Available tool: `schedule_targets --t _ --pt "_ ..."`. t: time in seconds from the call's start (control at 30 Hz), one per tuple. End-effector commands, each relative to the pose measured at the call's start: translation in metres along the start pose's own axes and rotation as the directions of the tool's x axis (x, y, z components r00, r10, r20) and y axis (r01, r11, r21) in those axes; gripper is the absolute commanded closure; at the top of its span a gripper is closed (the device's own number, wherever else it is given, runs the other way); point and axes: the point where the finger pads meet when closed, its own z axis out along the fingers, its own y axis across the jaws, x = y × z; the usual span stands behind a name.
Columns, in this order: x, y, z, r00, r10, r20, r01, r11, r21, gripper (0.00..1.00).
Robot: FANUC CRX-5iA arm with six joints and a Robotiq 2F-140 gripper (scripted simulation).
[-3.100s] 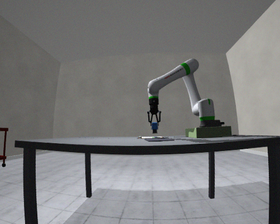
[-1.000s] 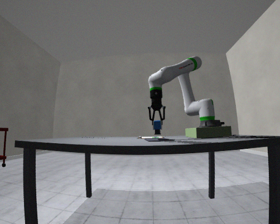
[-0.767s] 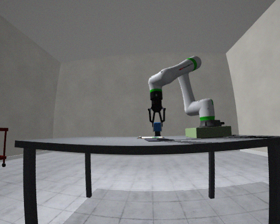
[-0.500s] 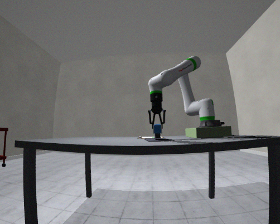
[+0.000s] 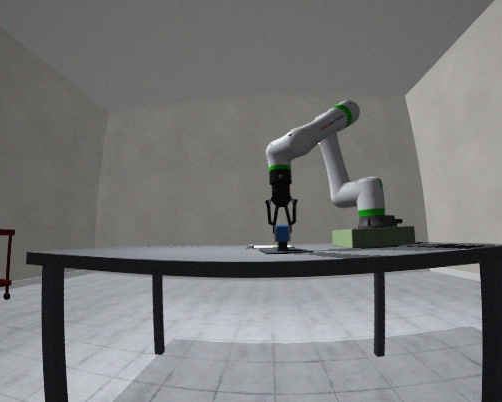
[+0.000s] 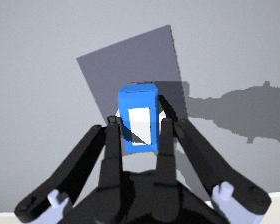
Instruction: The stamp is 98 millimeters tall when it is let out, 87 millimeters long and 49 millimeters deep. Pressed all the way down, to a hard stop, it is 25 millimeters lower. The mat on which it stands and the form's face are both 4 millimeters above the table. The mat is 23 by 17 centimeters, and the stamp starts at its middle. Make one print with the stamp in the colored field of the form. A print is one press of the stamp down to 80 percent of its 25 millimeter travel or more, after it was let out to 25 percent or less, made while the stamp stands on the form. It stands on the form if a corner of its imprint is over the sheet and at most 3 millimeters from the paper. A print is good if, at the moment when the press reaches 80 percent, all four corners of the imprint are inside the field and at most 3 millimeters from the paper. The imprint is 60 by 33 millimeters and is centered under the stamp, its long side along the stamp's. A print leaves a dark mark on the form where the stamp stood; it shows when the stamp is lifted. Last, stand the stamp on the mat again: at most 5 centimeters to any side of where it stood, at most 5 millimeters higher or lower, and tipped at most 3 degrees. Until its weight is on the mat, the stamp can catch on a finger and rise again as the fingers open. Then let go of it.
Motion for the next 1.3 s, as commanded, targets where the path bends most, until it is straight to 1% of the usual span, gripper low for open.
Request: schedule_targets --t 0.0,0.03,1.27 --pt "-0.0001 -0.0002 -0.0002 1.000 0.000 0.000 0.000 1.000 0.000 0.81" --pt "-0.0001 -0.0002 -0.0002 1.000 0.000 0.000 0.000 1.000 0.000 0.47" --pt "-0.0001 -0.0002 -0.0008 1.000 0.000 0.000 0.000 1.000 0.000 0.47"
